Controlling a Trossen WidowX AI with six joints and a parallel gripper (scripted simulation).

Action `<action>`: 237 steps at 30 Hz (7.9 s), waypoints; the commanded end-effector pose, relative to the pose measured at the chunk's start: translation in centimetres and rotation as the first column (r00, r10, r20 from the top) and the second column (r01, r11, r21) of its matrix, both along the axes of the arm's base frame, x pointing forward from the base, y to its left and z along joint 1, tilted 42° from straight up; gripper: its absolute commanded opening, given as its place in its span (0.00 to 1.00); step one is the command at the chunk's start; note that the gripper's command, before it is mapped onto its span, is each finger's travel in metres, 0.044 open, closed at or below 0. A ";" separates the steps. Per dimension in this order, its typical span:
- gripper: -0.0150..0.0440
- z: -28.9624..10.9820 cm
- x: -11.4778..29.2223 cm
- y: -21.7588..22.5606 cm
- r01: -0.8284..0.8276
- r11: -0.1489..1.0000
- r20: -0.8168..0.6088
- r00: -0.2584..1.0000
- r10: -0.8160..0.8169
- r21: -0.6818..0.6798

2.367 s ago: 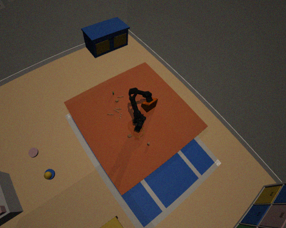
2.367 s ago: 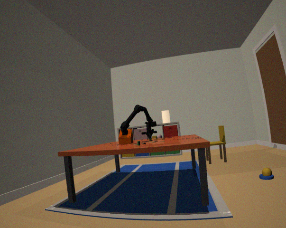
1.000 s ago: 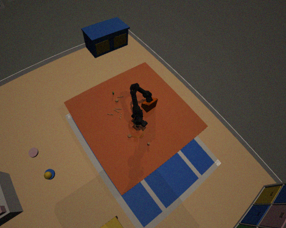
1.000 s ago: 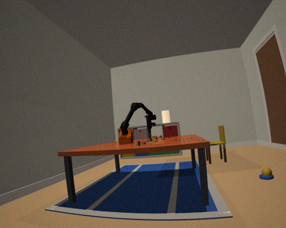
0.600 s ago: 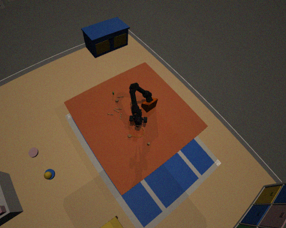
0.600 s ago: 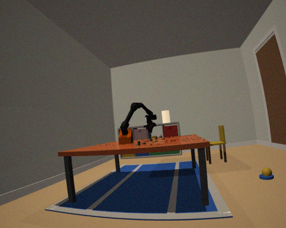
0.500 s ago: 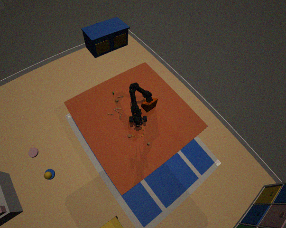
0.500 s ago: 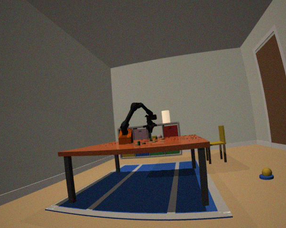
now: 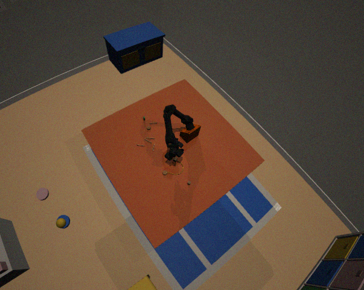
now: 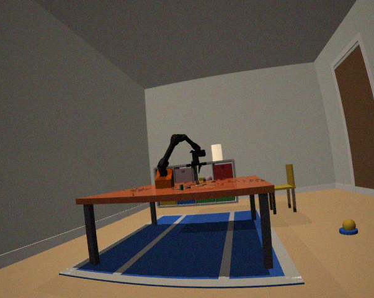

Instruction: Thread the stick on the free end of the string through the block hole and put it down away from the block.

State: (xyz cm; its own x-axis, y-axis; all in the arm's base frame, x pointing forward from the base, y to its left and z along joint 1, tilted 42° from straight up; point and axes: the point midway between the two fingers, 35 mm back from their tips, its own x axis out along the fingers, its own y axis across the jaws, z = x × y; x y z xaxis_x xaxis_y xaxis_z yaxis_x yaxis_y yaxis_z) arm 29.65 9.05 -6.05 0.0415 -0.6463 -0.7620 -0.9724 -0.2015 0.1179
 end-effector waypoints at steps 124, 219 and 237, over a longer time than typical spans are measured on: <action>0.25 -4.4 1.3 -8.2 -0.142 0.986 -0.163 0.975 0.154 0.081; 0.25 -0.2 4.9 -14.3 -0.129 0.989 -0.174 0.975 0.139 0.071; 0.25 -0.2 4.9 -14.3 -0.129 0.989 -0.174 0.975 0.139 0.071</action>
